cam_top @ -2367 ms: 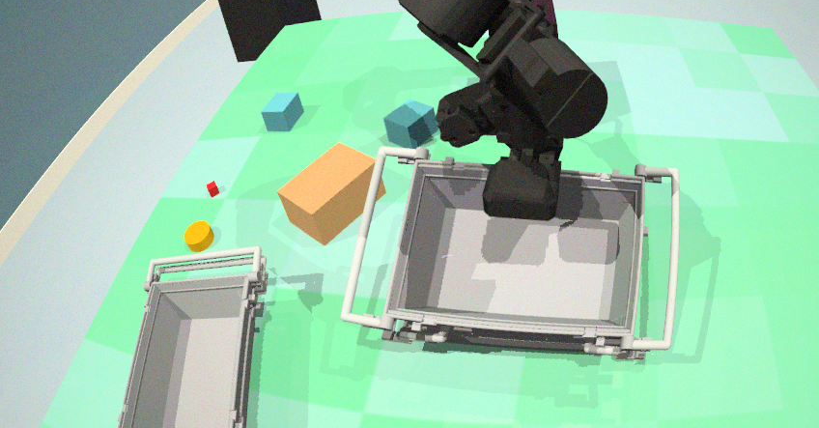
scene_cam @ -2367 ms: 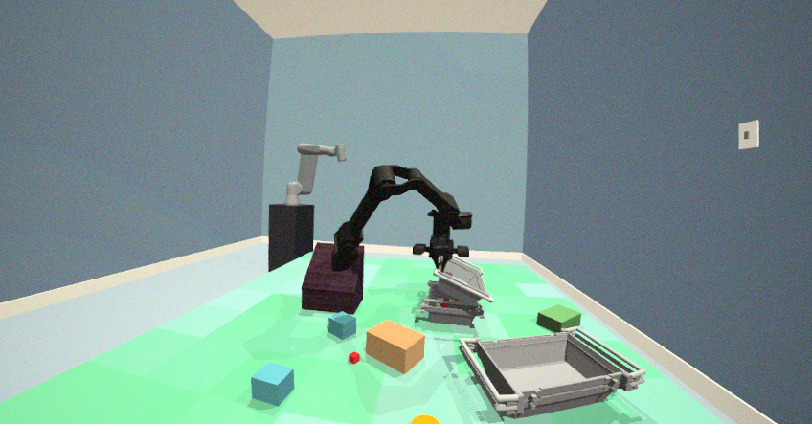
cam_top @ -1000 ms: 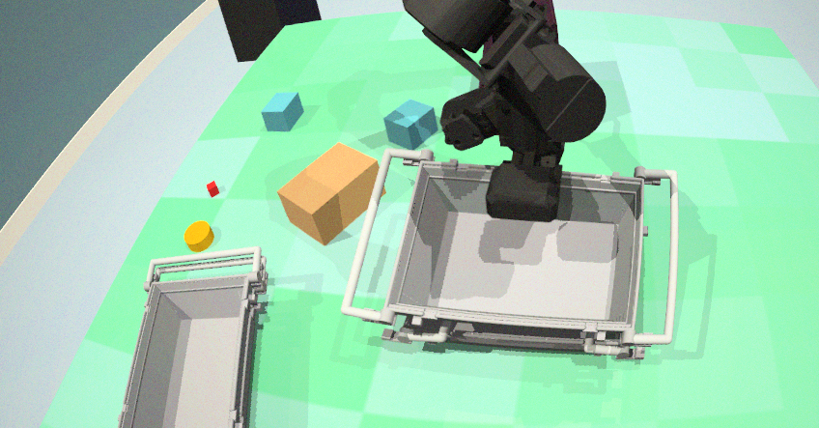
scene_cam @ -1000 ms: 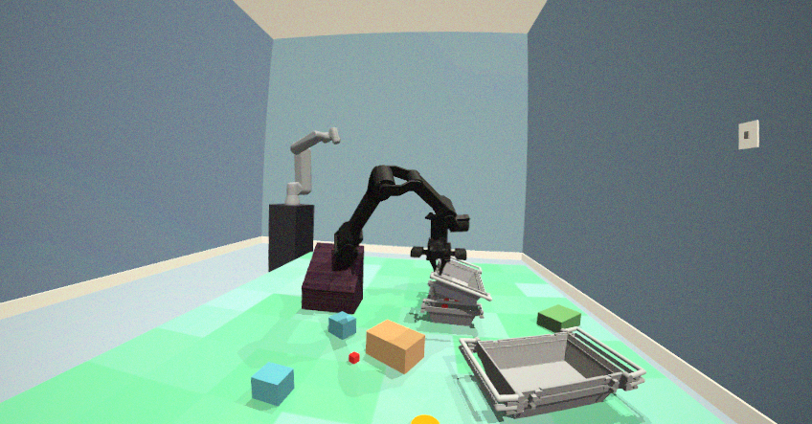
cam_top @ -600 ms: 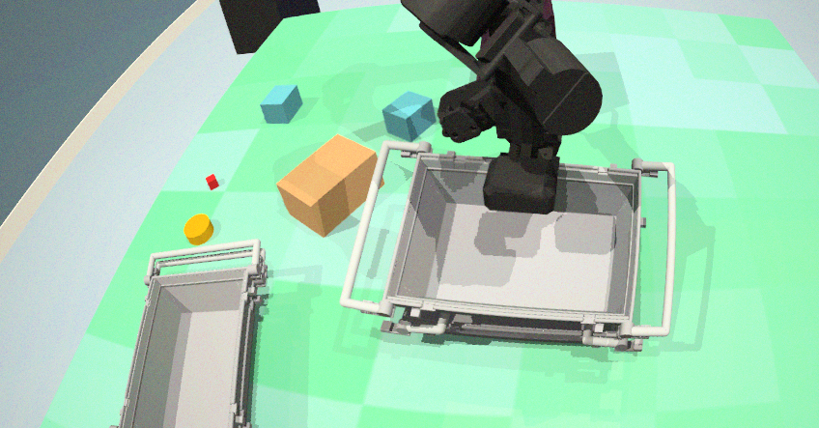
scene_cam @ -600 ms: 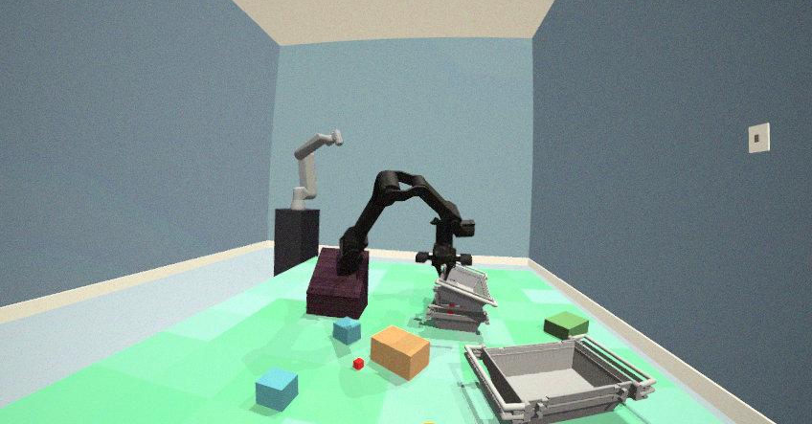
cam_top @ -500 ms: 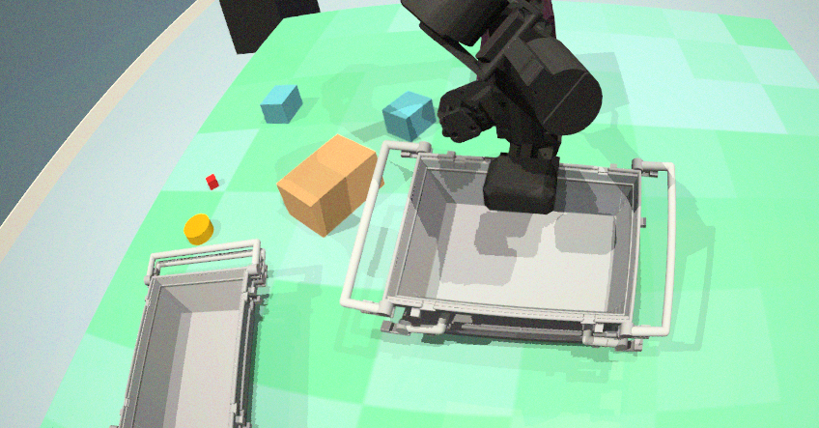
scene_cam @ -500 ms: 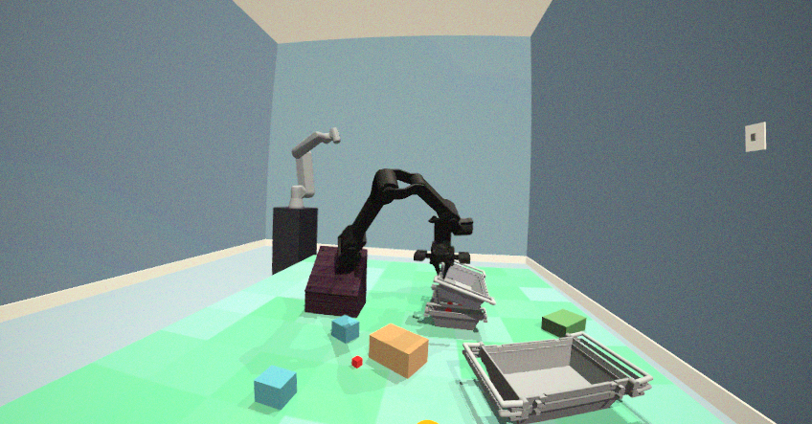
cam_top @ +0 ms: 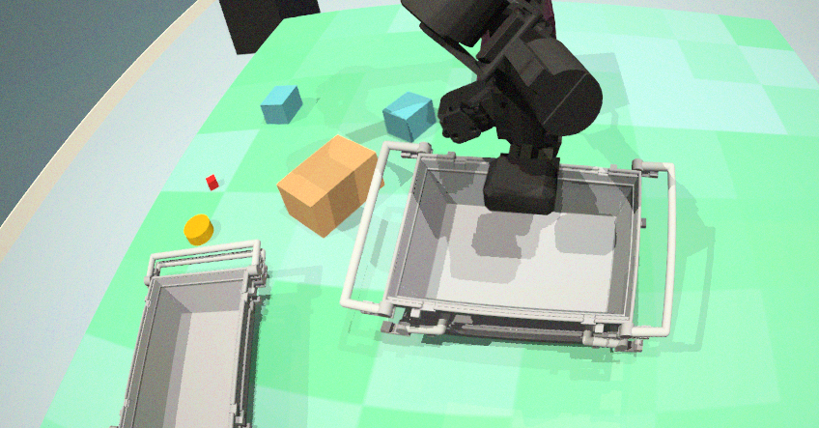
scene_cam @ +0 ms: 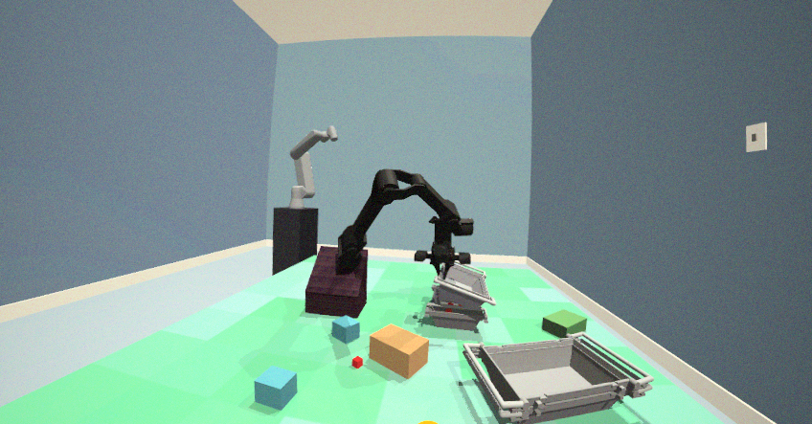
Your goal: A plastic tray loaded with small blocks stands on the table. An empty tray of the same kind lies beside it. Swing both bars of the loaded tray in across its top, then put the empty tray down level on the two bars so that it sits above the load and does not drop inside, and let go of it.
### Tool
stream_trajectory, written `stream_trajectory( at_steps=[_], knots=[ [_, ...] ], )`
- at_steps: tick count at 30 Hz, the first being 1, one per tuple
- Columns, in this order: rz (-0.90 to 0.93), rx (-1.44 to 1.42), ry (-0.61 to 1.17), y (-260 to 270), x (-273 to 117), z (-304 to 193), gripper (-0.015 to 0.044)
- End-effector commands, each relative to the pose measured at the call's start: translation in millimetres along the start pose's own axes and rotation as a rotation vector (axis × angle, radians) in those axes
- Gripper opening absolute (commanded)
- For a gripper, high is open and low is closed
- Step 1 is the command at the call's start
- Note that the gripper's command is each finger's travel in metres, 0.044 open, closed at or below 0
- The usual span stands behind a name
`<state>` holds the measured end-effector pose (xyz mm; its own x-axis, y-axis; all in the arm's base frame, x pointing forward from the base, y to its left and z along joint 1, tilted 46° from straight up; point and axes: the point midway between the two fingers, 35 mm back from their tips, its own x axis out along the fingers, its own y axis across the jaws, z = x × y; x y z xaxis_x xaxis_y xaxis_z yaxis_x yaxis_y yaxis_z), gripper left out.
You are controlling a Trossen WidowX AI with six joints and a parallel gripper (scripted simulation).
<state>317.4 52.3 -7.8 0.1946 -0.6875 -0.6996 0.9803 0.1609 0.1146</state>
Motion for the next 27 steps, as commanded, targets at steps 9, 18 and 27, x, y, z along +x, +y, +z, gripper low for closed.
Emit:
stream_trajectory(
  at_steps=[9,18,27],
  knots=[
    [-0.021,-0.009,0.000,-6,4,1,0.0000],
    [-0.015,-0.006,0.000,-7,8,1,0.0000],
    [-0.021,-0.009,0.000,-10,11,1,0.0000]
  ],
)
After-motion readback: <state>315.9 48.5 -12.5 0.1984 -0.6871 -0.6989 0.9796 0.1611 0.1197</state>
